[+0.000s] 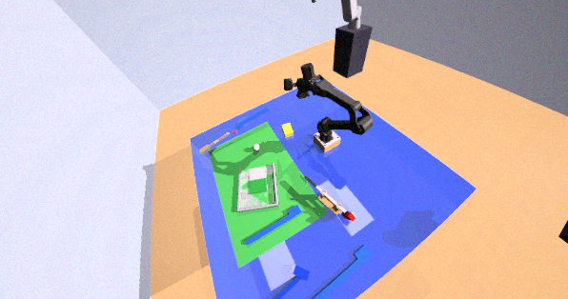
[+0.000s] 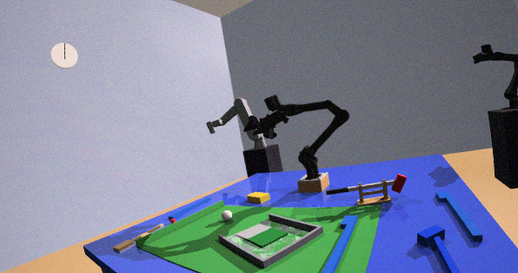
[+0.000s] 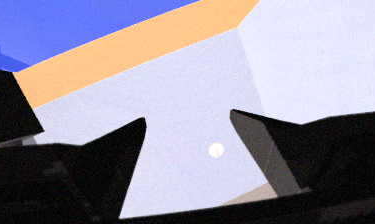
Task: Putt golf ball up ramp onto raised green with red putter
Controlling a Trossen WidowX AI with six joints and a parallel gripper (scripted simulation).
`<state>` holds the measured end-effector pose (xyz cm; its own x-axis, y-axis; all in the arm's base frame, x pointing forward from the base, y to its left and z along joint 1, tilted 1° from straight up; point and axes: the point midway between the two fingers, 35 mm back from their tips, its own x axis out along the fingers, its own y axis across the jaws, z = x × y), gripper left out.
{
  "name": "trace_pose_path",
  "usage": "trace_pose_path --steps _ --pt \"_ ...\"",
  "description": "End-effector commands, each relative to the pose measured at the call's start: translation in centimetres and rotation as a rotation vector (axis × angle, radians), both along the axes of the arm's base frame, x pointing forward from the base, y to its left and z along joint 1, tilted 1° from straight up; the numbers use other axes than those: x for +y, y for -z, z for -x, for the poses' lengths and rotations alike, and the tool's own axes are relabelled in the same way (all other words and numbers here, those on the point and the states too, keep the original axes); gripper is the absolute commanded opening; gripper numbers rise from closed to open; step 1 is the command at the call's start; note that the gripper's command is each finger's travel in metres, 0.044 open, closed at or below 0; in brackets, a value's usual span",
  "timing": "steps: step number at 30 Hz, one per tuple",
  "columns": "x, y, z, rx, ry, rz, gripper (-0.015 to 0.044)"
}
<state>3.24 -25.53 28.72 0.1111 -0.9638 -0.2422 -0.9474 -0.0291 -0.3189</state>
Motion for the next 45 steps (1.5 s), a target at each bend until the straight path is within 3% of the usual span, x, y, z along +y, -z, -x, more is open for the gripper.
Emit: trace_pose_path --steps 1,11,23,29,35,41,45 --pt "0.0 0.1 -0.2 -0.005 -0.007 -0.006 0.0426" --pt "2.6 5.3 -13.1 -0.208 -0.373 -0.398 0.044" --pt "16.1 12.0 -24.8 -0.185 -0.617 -1.004 0.044" --pt "25.0 15.1 -26.3 -0.037 -0.625 -1.256 0.044" --pt "33.6 18.1 -24.9 0.163 -0.551 -1.443 0.044" --pt "41.2 20.4 -21.4 0.388 -0.451 -1.509 0.044" --pt "42.5 20.7 -20.9 0.422 -0.437 -1.508 0.044"
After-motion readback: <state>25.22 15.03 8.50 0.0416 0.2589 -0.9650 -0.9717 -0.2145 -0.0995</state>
